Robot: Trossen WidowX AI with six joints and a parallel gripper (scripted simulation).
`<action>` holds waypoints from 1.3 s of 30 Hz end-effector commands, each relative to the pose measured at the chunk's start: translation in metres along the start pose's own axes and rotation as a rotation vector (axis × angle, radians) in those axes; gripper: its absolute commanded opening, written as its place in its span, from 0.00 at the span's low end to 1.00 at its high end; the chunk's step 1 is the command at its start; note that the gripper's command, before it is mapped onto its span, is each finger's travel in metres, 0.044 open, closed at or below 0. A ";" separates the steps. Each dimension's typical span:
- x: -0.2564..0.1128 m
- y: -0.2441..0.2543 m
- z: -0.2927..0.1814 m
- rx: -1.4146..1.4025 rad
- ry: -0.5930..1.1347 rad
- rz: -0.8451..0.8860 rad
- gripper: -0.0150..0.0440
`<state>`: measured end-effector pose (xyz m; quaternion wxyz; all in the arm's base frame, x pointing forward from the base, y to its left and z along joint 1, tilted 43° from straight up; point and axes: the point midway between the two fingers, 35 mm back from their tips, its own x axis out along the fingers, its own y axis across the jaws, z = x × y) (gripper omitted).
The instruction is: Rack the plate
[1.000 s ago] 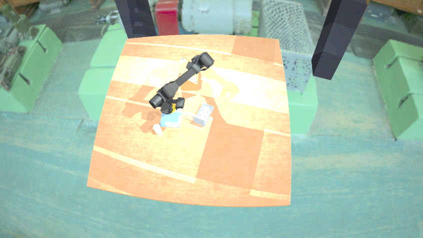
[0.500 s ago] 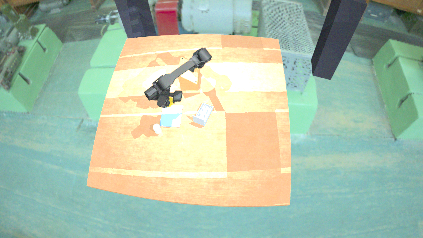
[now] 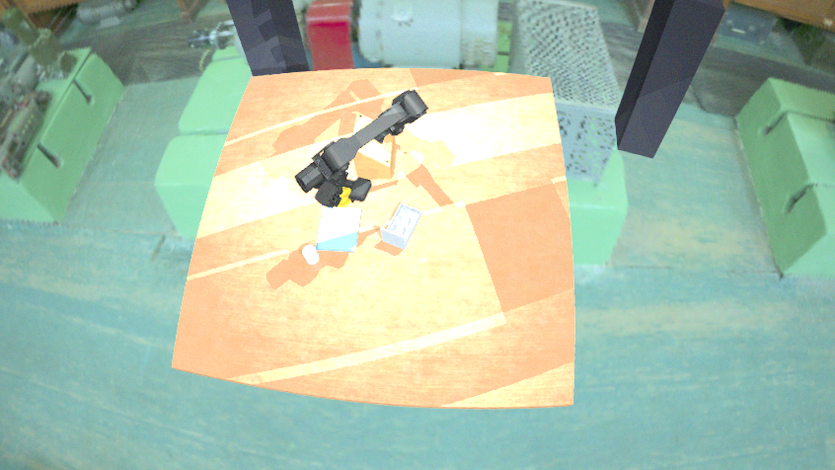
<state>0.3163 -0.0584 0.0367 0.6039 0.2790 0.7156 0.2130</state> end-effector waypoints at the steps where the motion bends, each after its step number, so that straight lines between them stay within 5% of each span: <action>1: -0.001 0.015 -0.008 0.118 0.006 0.004 0.25; 39: 0.001 0.139 -0.125 1.426 0.020 0.002 0.25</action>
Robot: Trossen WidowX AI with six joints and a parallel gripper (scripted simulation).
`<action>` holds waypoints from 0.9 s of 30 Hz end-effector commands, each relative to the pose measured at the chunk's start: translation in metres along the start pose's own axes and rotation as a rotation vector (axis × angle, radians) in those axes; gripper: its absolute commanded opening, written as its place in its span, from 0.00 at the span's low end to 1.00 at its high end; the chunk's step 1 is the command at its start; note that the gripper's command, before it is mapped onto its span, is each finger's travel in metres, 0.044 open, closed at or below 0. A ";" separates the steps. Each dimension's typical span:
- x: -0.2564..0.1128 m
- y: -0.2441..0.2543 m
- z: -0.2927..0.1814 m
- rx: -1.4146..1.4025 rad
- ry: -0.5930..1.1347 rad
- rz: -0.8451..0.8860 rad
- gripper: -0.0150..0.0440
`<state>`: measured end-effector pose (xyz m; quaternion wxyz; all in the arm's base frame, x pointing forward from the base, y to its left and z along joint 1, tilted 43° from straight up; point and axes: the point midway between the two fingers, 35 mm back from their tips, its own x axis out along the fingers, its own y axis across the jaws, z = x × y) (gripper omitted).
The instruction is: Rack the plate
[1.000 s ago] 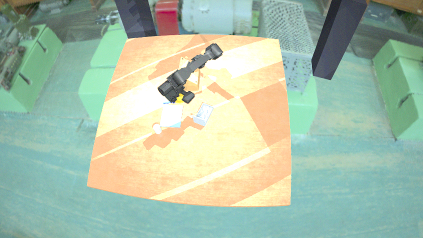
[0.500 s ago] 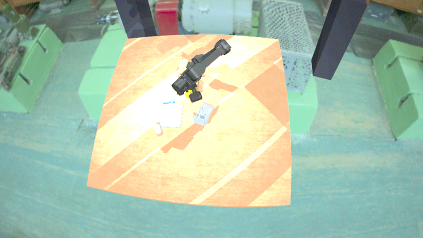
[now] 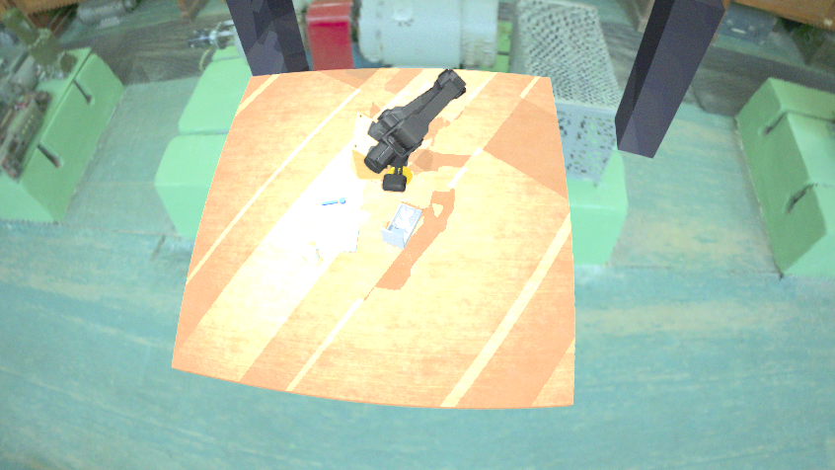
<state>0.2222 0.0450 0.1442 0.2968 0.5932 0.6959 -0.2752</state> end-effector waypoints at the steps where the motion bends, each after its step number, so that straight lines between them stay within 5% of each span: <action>1: 0.003 -0.011 -0.011 0.121 0.008 -0.006 0.25; 13: 0.010 -0.029 -0.024 0.301 -0.003 -0.015 0.25; 27: 0.046 -0.041 -0.001 0.131 -0.290 -0.108 0.25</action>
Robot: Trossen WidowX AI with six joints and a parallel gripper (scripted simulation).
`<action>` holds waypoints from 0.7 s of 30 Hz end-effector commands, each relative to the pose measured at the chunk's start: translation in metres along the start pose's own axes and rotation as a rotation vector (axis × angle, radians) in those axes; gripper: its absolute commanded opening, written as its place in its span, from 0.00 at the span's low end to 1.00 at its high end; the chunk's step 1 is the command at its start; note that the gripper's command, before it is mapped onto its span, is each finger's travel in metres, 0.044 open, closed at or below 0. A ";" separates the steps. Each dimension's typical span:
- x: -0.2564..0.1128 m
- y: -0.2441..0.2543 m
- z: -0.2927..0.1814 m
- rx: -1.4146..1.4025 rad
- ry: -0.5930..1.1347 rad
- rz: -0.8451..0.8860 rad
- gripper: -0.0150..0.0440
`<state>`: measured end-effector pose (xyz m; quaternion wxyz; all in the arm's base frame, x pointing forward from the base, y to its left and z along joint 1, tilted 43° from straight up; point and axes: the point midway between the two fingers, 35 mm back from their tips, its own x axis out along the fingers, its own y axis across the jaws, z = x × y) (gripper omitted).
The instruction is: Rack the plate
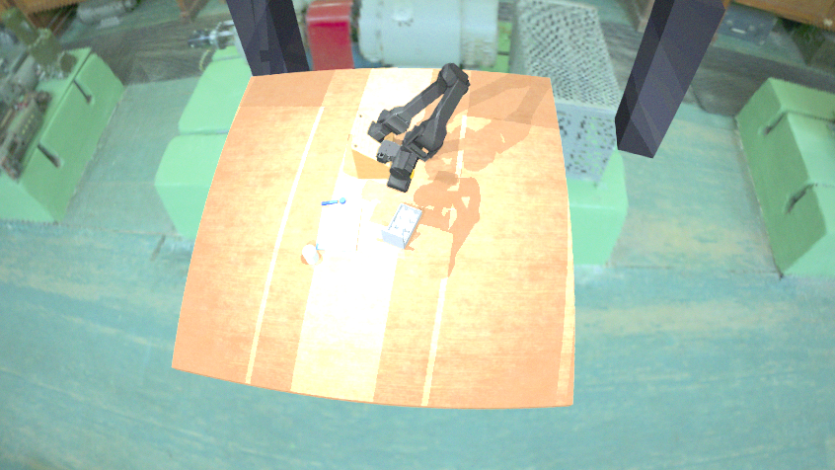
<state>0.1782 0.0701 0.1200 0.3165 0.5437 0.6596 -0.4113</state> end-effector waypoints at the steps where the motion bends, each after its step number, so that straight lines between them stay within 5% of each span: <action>1: 0.010 -0.001 0.004 -0.037 -0.075 -0.005 0.25; 21: 0.047 0.005 0.022 -0.281 -0.470 0.055 0.25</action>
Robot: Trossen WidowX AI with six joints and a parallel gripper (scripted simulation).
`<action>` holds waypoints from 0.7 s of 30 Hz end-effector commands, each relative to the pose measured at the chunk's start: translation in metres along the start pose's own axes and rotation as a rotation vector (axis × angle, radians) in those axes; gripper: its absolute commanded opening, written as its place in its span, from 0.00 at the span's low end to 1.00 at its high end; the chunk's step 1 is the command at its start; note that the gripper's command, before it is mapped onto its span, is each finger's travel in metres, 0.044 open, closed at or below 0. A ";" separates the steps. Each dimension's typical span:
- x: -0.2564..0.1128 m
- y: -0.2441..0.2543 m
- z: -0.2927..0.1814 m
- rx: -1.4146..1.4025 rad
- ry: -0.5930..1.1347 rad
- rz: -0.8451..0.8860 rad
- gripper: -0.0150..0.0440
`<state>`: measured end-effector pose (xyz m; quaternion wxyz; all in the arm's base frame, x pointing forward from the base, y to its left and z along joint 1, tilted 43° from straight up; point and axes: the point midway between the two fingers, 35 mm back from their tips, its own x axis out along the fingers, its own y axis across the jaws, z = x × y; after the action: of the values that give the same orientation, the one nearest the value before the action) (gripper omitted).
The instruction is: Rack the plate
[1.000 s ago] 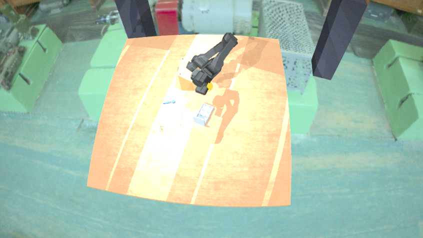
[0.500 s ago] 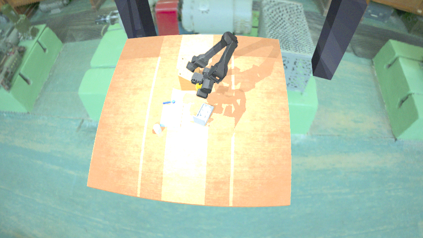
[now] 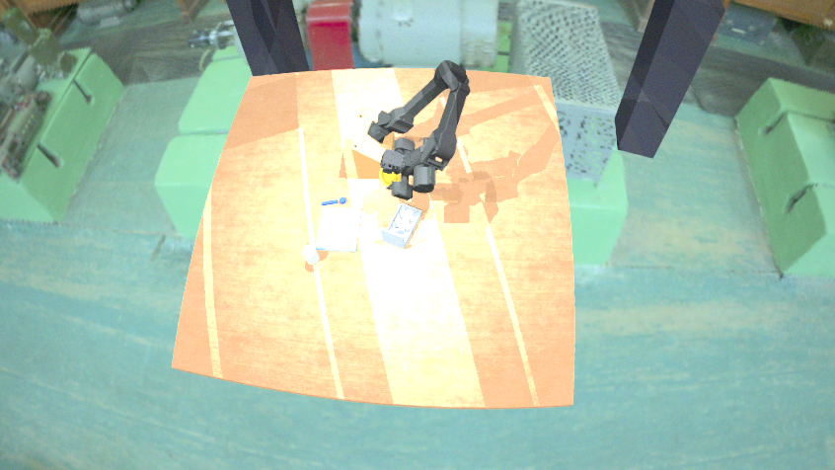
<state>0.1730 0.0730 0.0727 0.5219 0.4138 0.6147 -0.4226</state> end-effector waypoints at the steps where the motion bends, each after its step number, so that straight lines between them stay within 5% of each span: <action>1: 0.006 0.001 0.001 -0.033 -0.067 0.020 0.25; 21: 0.023 0.017 -0.005 -0.235 -0.407 0.225 0.25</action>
<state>0.1835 0.0833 0.0504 0.7045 0.3283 0.5088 -0.3701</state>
